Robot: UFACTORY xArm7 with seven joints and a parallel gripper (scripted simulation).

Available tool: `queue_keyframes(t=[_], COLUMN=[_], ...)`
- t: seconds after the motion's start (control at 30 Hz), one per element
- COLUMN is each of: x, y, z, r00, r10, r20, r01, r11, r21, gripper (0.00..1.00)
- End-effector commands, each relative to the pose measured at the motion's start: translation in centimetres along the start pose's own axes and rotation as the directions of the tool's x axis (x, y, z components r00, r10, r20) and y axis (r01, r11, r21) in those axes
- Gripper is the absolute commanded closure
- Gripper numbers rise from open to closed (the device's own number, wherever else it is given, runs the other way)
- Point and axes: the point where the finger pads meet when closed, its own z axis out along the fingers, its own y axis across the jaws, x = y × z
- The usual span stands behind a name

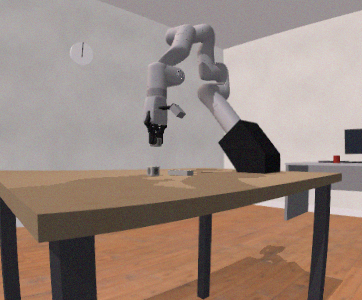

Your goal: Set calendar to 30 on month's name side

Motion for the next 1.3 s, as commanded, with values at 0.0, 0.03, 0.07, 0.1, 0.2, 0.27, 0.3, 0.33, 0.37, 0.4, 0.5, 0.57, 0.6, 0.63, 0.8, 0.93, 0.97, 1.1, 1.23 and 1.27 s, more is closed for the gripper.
queue_keyframes(t=[0.0,0.03,0.07,0.1,0.2,0.27,0.3,0.33,0.37,0.4,0.5,0.57,0.6,0.63,0.8,0.93,0.97,1.1,1.23,1.27], x=[0.0,0.0,0.0,0.0,0.0,0.0,0.0,0.0,0.0,0.0,0.0,0.0,-0.1,-0.1,-0.1,-0.1,-0.1,-0.1,-0.1,-0.1], y=[0.1,0.1,0.1,0.1,0.1,0.1,0.1,0.1,0.1,0.1,0.1,0.1,0.1,0.1,0.1,0.2,0.2,0.2,0.2,0.2], z=[-0.1,-0.1,-0.1,-0.1,-0.1,-0.1,-0.1,-0.1,-0.1,-0.1,-0.1,0.0,0.1,0.3,1.0,2.5,3.0,4.9,6.3,6.3], r00=[1.0,1.0,1.0,1.0,1.0,1.0,1.0,1.0,1.0,1.0,1.0,1.0,1.0,1.0,1.0,1.0,1.0,1.0,1.0,1.0], r10=[0.016,0.016,0.016,0.016,0.016,0.016,0.016,0.016,0.016,0.016,0.016,0.016,0.016,0.016,0.016,0.016,0.016,0.016,0.016,0.016], r20=[0.001,0.001,0.001,0.001,0.001,0.001,0.001,0.001,0.001,0.001,0.001,0.001,0.001,0.001,0.001,0.001,0.001,0.001,0.001,0.001], r01=[-0.016,-0.016,-0.016,-0.016,-0.016,-0.016,-0.016,-0.016,-0.016,-0.016,-0.016,-0.016,-0.016,-0.016,-0.016,-0.016,-0.016,-0.016,-0.016,-0.016], r11=[1.0,1.0,1.0,1.0,1.0,1.0,1.0,1.0,1.0,1.0,1.0,1.0,1.0,1.0,1.0,1.0,1.0,1.0,1.0,1.0], r21=[-0.004,-0.004,-0.004,-0.004,-0.004,-0.004,-0.004,-0.004,-0.004,-0.004,-0.003,-0.003,-0.003,-0.003,-0.003,-0.003,-0.003,-0.003,-0.003,-0.003], gripper=[0.71,0.71,0.71,0.71,0.71,0.71,0.71,0.71,0.71,0.71,0.71,0.71,0.71,0.71,0.71,0.71,0.71,0.71,0.71,0.71])
